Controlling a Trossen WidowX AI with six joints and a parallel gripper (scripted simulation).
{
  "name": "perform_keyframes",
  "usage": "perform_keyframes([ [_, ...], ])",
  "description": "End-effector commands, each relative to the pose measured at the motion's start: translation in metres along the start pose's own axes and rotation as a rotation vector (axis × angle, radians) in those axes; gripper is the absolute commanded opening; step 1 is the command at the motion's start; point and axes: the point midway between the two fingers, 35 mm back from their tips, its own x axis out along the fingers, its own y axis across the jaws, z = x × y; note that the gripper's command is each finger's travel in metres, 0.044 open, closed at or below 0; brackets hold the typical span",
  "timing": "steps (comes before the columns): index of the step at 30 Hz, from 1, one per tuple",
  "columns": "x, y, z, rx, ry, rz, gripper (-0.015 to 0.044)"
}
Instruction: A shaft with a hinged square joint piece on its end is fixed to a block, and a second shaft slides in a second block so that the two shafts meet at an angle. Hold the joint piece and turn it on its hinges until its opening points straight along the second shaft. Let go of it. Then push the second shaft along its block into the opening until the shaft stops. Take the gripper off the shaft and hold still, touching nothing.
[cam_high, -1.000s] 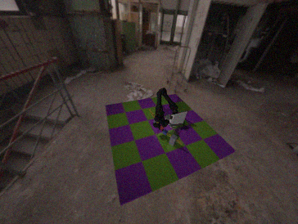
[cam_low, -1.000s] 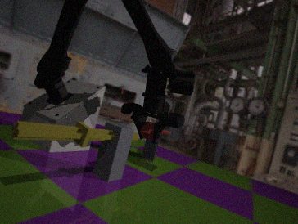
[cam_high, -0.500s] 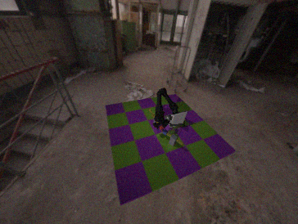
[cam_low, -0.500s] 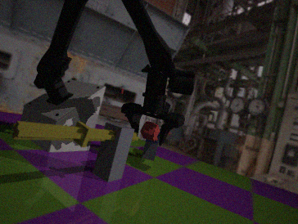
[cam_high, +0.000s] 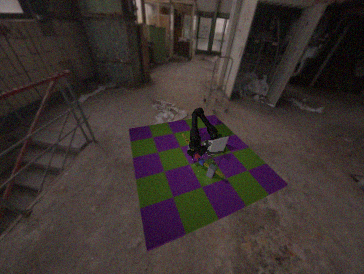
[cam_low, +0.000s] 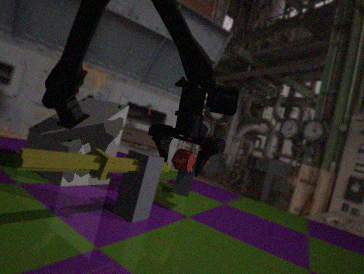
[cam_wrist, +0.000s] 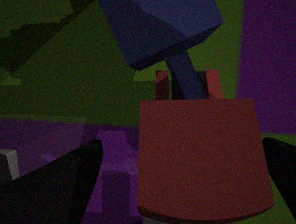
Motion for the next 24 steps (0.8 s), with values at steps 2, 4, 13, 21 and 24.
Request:
perform_keyframes([
  [2, -0.014, -0.001, 0.005, -0.001, 0.128, -0.004, 0.044],
  [4, -0.021, -0.001, 0.004, -0.005, 0.186, -0.017, 0.044],
  [13, -0.024, -0.001, 0.004, -0.007, 0.206, -0.026, 0.044],
  [21, -0.036, -0.003, 0.008, 0.144, 0.193, -0.037, 0.044],
  [24, -0.044, -0.004, 0.011, 0.246, 0.191, -0.046, 0.044],
])
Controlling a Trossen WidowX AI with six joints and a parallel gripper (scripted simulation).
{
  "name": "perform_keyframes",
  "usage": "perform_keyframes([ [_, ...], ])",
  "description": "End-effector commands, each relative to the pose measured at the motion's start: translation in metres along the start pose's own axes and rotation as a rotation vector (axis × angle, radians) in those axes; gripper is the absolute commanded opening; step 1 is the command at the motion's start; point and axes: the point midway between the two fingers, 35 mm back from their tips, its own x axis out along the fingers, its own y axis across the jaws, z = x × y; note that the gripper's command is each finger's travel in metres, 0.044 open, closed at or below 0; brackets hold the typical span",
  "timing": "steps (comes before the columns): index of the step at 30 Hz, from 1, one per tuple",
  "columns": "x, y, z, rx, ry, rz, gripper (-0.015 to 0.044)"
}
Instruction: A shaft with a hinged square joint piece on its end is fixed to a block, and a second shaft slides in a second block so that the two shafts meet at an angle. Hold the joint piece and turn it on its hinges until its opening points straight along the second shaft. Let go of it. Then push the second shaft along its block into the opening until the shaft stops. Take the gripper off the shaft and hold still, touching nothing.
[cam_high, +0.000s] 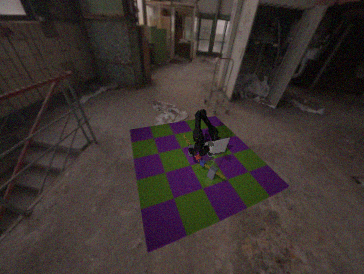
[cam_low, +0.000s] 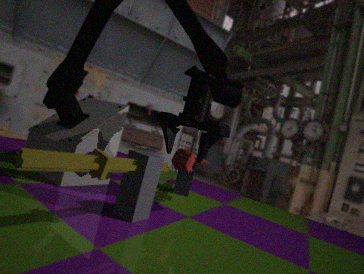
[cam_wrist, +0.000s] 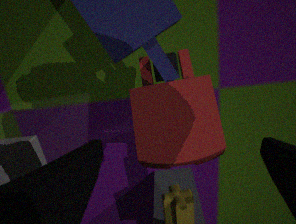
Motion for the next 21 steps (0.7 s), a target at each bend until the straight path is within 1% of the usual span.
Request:
perform_keyframes([
  [1, -0.012, -0.002, 0.003, 0.13, -0.007, 0.002, 0.044],
  [21, -0.07, -0.005, 0.006, 0.813, -0.002, 0.008, 0.044],
])
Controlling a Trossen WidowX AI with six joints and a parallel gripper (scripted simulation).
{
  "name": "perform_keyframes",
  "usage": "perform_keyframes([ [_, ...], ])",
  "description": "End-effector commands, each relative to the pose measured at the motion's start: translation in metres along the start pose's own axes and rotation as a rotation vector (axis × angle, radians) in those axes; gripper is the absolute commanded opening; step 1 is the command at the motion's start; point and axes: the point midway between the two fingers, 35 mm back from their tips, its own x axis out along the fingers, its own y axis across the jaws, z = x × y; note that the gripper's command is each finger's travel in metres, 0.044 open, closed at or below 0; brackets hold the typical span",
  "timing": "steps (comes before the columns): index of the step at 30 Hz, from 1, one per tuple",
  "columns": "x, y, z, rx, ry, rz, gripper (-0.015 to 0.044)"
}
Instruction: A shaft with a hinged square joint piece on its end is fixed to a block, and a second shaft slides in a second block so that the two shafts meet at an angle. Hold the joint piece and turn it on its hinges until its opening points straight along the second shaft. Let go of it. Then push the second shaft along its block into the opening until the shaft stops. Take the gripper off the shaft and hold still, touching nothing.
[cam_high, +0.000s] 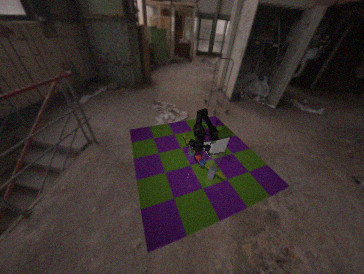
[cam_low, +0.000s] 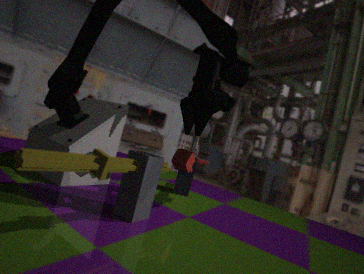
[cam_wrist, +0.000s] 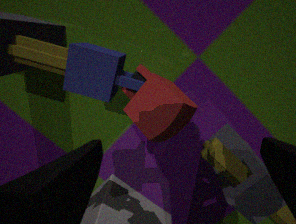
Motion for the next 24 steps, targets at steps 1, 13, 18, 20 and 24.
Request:
perform_keyframes([
  [1, -0.013, 0.0, 0.0, 0.141, 0.0, 0.006, 0.044],
  [13, -0.048, 0.001, -0.004, 0.552, 0.006, 0.003, 0.044],
  [18, -0.063, 0.002, -0.007, 0.723, 0.009, 0.001, 0.044],
  [20, -0.067, 0.002, -0.008, 0.768, 0.009, 0.0, 0.044],
  [24, -0.067, 0.002, -0.008, 0.773, 0.01, 0.0, 0.044],
])
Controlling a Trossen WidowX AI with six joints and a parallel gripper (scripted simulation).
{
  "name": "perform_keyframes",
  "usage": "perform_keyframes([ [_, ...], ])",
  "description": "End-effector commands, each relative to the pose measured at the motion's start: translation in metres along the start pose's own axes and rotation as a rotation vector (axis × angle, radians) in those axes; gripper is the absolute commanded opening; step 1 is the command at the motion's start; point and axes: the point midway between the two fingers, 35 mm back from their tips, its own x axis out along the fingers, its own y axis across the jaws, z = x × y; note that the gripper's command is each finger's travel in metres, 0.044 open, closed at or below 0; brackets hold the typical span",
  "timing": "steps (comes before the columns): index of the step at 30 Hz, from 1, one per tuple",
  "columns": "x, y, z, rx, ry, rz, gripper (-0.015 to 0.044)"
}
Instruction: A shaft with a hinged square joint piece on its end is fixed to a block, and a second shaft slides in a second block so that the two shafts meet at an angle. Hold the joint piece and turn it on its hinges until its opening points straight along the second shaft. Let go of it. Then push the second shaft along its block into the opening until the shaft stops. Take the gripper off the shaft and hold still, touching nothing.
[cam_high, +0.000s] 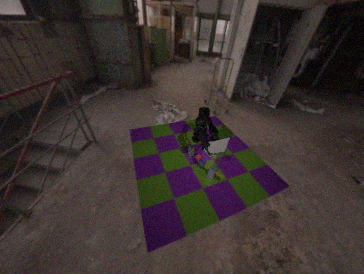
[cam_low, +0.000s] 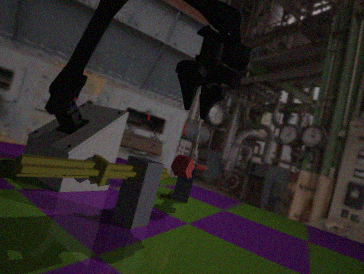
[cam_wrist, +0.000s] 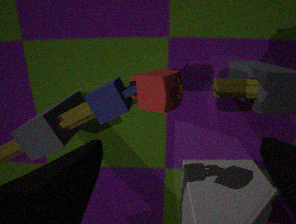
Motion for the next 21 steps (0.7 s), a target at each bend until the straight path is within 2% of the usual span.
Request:
perform_keyframes([
  [1, -0.003, -0.001, -0.001, 0.032, 0.006, 0.002, 0.044],
  [9, 0.033, -0.068, 0.003, 0.033, 0.007, -0.004, 0.044],
  [15, 0.034, -0.07, 0.002, 0.012, 0.007, -0.007, 0.044],
  [21, 0.037, -0.069, 0.002, -0.175, 0.011, -0.03, 0.044],
])
